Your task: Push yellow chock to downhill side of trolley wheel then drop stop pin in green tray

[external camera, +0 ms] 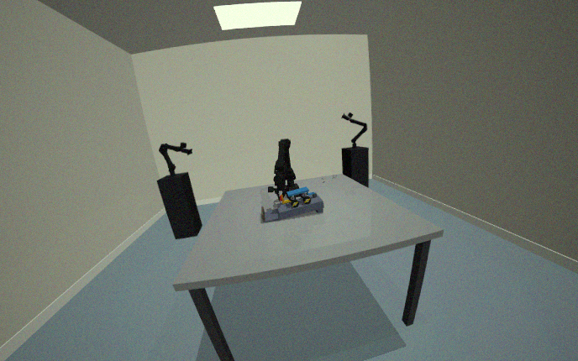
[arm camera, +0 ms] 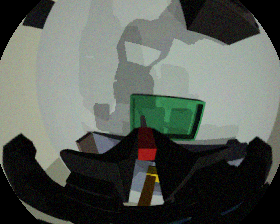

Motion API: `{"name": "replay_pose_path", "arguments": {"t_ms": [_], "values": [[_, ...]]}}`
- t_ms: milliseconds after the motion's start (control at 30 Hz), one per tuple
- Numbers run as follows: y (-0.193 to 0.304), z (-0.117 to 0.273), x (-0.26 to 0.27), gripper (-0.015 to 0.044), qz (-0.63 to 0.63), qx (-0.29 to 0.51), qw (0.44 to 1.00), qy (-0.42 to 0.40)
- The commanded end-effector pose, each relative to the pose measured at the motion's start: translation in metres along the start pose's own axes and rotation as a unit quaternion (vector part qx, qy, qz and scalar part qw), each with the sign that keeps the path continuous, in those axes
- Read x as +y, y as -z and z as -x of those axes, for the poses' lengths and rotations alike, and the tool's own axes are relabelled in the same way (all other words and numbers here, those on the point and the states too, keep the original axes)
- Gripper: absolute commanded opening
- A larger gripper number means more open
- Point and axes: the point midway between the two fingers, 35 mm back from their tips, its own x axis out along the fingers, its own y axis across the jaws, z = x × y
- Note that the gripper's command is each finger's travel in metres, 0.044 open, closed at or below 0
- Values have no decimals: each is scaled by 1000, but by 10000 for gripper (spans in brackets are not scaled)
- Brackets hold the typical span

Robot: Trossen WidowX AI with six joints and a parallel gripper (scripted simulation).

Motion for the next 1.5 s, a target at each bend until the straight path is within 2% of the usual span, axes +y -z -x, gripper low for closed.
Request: {"name": "replay_pose_path", "arguments": {"t_ms": [0,133,167,1467], "values": [[-1,-2,0,79,2,-2,1000,-2],[0,-2,-3,184,2,-2,1000,-2],[0,-2,-3,190,2,-2,1000,-2],[1,-8,-30,190,2,-2,1000,-1]]}}
